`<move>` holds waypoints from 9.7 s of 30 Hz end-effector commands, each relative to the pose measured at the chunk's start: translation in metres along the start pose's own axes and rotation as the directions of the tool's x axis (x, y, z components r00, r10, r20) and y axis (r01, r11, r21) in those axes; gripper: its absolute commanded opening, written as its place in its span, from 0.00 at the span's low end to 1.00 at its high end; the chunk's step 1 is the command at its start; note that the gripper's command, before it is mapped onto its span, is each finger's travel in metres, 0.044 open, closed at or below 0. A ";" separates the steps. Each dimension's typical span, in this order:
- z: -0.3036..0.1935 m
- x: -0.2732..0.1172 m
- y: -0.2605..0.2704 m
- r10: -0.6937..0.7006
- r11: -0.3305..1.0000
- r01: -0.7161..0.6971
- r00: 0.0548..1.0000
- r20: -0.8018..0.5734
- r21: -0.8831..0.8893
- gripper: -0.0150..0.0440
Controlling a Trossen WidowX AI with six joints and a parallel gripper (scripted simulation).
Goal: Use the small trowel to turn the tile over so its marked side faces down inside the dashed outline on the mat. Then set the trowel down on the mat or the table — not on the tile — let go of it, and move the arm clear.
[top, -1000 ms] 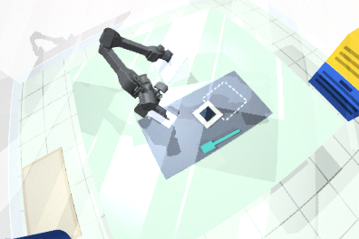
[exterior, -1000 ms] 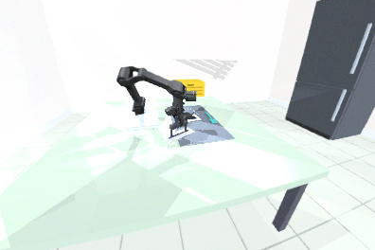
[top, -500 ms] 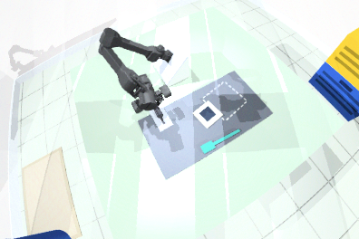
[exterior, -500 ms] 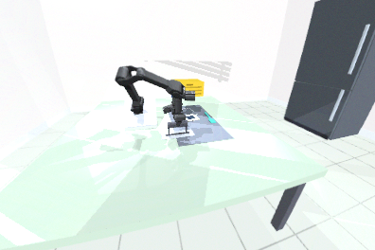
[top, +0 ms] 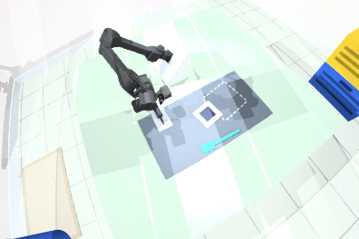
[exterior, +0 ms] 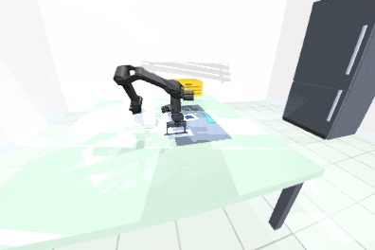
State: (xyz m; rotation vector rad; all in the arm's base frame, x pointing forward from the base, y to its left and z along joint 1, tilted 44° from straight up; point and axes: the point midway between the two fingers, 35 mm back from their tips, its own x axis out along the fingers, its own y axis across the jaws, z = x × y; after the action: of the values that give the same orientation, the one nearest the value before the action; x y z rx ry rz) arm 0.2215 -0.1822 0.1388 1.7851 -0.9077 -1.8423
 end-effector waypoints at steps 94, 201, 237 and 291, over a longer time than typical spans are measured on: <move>-0.001 -0.043 0.000 -0.002 -0.768 -0.003 1.000 -0.002 -0.640 0.71; -0.002 0.000 0.000 -0.001 -0.764 -0.002 1.000 -0.001 -0.645 0.47; -0.002 0.000 0.000 -0.001 -0.404 -0.002 1.000 -0.001 -0.915 0.71; 0.042 -0.011 -0.004 -0.398 -0.228 -0.628 0.757 -0.518 -0.744 0.76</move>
State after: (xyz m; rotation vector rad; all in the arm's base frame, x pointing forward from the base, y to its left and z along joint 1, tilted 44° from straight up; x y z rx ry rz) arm 0.1838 -0.1643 0.1406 0.7920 0.7824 -0.8476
